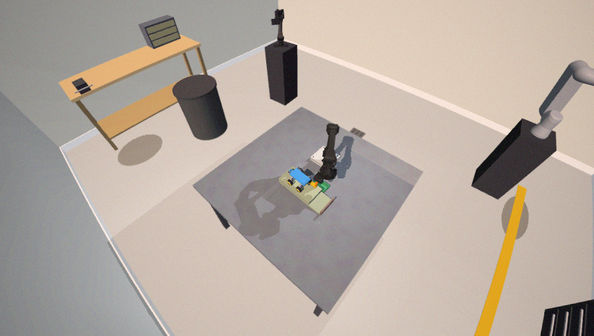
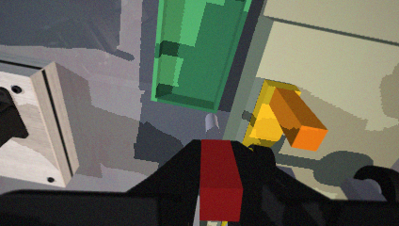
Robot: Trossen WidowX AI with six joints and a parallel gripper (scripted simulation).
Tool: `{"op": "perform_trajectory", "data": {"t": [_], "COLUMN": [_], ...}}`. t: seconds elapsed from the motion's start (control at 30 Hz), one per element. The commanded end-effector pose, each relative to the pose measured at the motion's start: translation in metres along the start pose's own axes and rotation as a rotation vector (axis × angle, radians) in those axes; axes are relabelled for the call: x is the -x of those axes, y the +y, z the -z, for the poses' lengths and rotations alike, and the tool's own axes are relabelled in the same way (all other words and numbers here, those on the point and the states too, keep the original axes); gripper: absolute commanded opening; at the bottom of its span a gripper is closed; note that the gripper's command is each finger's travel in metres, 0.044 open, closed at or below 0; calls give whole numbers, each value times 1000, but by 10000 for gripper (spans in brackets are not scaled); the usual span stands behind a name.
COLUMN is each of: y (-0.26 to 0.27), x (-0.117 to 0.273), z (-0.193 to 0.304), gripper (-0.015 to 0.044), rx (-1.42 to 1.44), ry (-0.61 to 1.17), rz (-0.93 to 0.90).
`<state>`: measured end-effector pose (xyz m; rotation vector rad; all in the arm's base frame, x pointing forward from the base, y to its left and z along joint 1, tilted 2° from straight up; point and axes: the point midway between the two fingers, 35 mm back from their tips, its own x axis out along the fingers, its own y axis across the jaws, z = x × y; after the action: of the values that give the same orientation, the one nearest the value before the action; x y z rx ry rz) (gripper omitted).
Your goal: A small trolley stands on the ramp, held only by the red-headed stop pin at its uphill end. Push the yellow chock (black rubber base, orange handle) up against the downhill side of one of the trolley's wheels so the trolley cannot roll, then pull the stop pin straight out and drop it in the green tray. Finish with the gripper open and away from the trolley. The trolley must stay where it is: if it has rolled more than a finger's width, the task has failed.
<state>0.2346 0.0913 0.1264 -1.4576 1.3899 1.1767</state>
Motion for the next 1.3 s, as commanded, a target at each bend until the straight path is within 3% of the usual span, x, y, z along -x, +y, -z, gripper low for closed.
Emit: {"op": "perform_trajectory", "data": {"t": [0.0, 1.27], "y": [1, 2], "x": [2, 0], "z": [1, 9], "gripper": [0, 0], "rx": [101, 1249], "ry": [-26, -190], "rz": [17, 188]}}
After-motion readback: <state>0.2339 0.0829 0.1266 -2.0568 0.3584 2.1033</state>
